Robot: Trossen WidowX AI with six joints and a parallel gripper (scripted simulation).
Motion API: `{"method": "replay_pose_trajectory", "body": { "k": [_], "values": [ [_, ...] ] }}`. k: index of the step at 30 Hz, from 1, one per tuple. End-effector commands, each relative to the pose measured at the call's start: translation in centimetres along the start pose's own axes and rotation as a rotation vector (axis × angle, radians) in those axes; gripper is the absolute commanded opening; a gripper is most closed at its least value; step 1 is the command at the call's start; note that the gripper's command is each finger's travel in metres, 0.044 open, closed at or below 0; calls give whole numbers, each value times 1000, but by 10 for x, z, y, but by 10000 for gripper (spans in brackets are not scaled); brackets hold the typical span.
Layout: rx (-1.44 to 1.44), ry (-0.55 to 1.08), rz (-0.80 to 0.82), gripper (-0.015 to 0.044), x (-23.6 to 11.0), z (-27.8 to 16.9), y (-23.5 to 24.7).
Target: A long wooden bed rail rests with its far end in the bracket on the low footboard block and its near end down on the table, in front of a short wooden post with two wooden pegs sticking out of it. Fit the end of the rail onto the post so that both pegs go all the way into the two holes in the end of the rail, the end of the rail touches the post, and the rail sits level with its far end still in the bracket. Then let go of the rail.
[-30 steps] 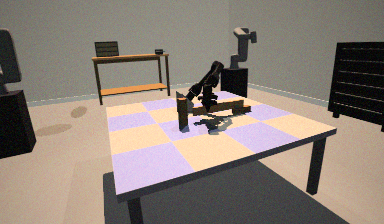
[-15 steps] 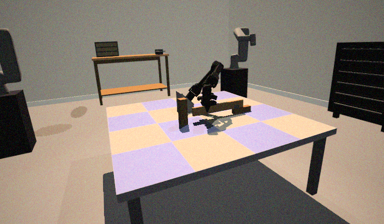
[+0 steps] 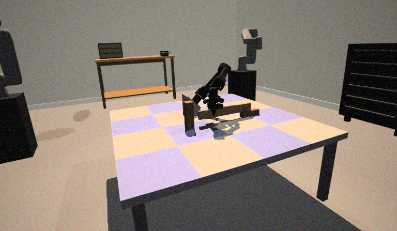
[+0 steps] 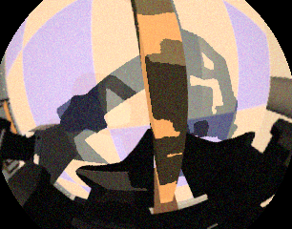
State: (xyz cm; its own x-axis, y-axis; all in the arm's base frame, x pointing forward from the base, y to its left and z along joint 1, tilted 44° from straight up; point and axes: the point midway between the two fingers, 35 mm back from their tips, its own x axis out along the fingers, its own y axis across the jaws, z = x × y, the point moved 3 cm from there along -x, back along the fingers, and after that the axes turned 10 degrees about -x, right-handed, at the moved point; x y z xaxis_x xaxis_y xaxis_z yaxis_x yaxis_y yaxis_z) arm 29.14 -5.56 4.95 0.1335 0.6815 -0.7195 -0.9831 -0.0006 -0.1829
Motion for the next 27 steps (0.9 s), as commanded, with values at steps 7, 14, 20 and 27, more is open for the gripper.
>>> {"method": "replay_pose_trajectory", "body": {
  "k": [7, 14, 20, 27],
  "values": [
    [-1, 5, -10, 0, -3, -5, -1],
    [-1, 5, -10, 0, -3, -7, 0],
    [-1, 5, -10, 0, -3, -8, 0],
    [-1, 5, -10, 0, -3, -10, 0]
  ]
}}
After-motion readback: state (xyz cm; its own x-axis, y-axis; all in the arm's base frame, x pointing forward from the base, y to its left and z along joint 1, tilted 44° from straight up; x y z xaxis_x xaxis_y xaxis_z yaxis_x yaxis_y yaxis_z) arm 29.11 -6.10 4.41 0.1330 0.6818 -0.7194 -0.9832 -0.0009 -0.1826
